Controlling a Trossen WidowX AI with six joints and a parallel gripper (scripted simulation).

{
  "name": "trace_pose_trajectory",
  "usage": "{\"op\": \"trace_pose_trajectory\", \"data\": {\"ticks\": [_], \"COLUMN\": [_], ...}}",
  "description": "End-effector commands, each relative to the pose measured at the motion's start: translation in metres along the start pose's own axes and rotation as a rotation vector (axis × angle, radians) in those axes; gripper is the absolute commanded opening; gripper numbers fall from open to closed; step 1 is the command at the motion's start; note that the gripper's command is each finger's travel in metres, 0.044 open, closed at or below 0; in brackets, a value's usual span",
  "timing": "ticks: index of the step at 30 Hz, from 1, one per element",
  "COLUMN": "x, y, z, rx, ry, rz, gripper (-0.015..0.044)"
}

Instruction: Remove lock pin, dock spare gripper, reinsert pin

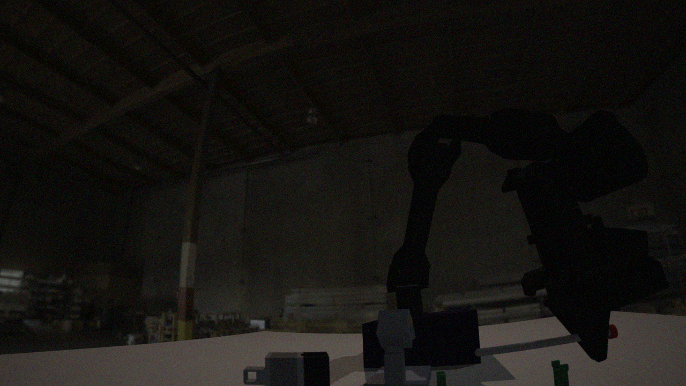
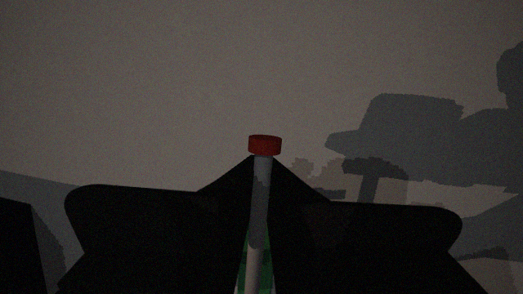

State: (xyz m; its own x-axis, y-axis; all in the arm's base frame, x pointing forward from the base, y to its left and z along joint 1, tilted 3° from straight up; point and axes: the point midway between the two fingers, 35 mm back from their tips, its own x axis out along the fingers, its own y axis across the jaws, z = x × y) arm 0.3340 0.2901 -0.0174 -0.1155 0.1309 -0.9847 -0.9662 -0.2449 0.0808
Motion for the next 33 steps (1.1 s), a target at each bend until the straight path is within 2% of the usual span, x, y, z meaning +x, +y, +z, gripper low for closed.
{"op": "trace_pose_trajectory", "data": {"ticks": [1, 20, 28, 33], "x": [0.008, 0.019, 0.018, 0.015], "y": [0.0, -0.001, -0.001, -0.001], "z": [-0.002, -0.004, -0.004, -0.003], "rx": [-0.003, -0.004, -0.001, 0.0], "ry": [0.001, 0.0, 0.0, 0.0], "rz": [0.001, -0.001, 0.0, 0.0], "gripper": [0.0, 0.0, 0.02, 0.02]}}
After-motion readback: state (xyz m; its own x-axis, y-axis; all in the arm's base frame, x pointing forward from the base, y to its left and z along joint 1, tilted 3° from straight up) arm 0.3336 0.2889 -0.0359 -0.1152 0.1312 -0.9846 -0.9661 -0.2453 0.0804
